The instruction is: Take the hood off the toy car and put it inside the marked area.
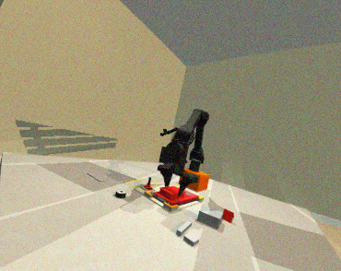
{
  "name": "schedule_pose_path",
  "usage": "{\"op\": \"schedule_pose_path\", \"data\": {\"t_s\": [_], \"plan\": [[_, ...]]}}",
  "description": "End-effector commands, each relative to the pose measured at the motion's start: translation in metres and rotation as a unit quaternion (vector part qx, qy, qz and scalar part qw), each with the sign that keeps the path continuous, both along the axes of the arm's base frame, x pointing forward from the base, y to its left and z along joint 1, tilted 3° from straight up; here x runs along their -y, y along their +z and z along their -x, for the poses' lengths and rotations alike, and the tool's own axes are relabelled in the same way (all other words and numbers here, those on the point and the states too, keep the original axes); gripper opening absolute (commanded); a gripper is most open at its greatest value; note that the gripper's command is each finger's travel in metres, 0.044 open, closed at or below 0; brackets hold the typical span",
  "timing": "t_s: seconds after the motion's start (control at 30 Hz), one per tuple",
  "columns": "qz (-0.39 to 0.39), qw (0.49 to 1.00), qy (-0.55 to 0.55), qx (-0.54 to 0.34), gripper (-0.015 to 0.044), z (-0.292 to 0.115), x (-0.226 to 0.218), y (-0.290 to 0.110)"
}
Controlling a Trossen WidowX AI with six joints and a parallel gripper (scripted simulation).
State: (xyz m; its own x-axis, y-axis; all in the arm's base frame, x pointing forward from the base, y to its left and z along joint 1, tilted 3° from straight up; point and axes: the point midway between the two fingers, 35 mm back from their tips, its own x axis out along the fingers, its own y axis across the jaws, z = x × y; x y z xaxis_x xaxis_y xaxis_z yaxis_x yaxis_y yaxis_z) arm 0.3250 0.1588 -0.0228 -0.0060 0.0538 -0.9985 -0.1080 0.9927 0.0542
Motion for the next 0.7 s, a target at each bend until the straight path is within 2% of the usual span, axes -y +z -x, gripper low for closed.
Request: {"op": "schedule_pose_path", "data": {"t_s": [0.0,0.13,0.5,0.67], "plan": [[0.0,1.0,0.0,0.0,0.0321,-0.0001,-0.0001,0.0001],[0.0,1.0,0.0,0.0,0.0295,-0.0001,-0.0001,0.0001],[0.0,1.0,0.0,0.0,0.0006,-0.0003,0.0001,0.0056],[0.0,1.0,0.0,0.0,0.0,-0.0004,0.0003,0.0089]]}}
